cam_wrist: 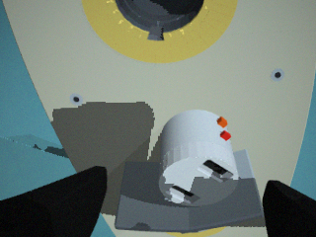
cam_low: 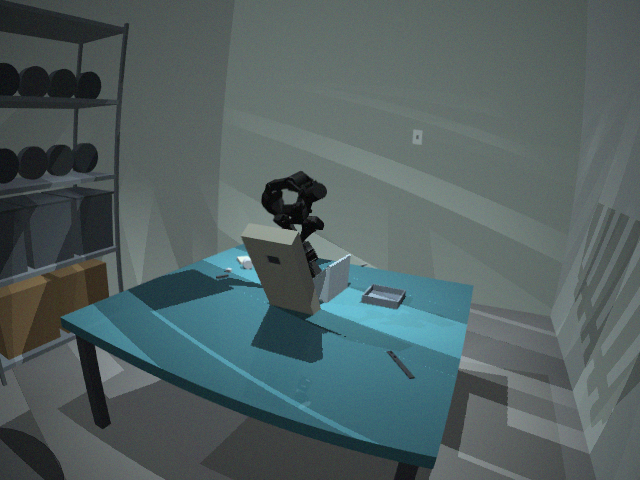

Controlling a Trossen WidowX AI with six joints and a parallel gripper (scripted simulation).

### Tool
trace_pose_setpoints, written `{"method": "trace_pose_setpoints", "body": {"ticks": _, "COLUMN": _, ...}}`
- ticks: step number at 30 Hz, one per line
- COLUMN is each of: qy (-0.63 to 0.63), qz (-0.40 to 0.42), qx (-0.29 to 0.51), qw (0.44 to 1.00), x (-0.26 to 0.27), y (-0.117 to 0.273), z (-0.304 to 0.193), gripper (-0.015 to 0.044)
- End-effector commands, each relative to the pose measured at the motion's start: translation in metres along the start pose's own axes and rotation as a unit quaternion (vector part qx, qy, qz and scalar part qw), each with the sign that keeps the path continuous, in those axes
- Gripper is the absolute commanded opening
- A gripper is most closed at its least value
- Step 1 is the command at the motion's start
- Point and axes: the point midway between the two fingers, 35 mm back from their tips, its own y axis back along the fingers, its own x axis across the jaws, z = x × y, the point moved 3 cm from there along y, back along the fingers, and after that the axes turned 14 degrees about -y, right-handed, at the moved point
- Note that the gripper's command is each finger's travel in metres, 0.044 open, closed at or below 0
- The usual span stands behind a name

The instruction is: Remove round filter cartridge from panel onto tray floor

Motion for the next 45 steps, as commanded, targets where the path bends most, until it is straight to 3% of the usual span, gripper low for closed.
{"method": "trace_pose_setpoints", "body": {"ticks": 1, "qy": 0.102, "qz": -0.015, "qx": 0.030, "qw": 0.994, "x": -0.009, "y": -0.009, "z": -0.010, "gripper": 0.0305}}
{"method": "trace_pose_setpoints", "body": {"ticks": 37, "qy": 0.101, "qz": -0.015, "qx": 0.029, "qw": 0.994, "x": -0.011, "y": -0.059, "z": -0.013, "gripper": 0.0305}}
{"method": "trace_pose_setpoints", "body": {"ticks": 39, "qy": 0.098, "qz": -0.013, "qx": 0.030, "qw": 0.995, "x": -0.010, "y": -0.056, "z": -0.012, "gripper": 0.0252}}
{"method": "trace_pose_setpoints", "body": {"ticks": 45, "qy": 0.098, "qz": -0.013, "qx": 0.030, "qw": 0.995, "x": -0.010, "y": -0.056, "z": -0.012, "gripper": 0.0212}}
